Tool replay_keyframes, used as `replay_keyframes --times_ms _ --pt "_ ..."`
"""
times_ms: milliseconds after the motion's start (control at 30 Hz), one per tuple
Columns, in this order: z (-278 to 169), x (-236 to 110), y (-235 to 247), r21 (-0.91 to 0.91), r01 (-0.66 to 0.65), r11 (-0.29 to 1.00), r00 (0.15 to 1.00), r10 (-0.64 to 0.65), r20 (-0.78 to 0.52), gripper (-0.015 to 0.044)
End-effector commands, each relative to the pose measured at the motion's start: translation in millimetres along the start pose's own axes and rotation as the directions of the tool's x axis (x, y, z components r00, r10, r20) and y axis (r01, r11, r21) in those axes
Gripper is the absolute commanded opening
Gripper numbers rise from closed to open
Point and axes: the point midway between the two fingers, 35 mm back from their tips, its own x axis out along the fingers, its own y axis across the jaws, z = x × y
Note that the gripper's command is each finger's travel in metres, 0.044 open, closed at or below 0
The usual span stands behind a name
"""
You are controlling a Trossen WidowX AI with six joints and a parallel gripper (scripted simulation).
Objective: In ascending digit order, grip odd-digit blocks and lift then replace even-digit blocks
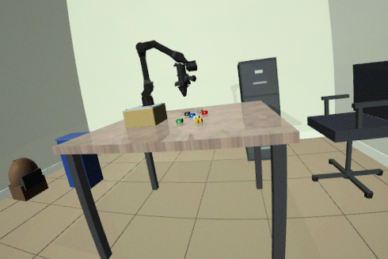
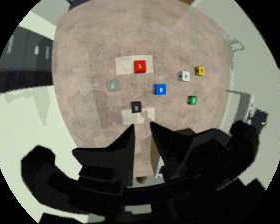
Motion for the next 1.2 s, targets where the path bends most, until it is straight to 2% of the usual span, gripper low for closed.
replay_keyframes --times_ms 0,167,333,1167 --pt "-5.4 5.5 -0.8 0.009 0.003 1.000 1.000 -0.003 0.002 0.0146" --pt "-5.8 80.3 -1.3 0.009 0.003 1.000 1.000 -0.003 0.001 0.0277" --pt "-6.4 83.5 -1.5 0.009 0.003 1.000 1.000 -0.003 0.001 0.0400" --pt "-6.8 119.6 -1.8 0.009 0.004 1.000 1.000 -0.004 0.000 0.0400"
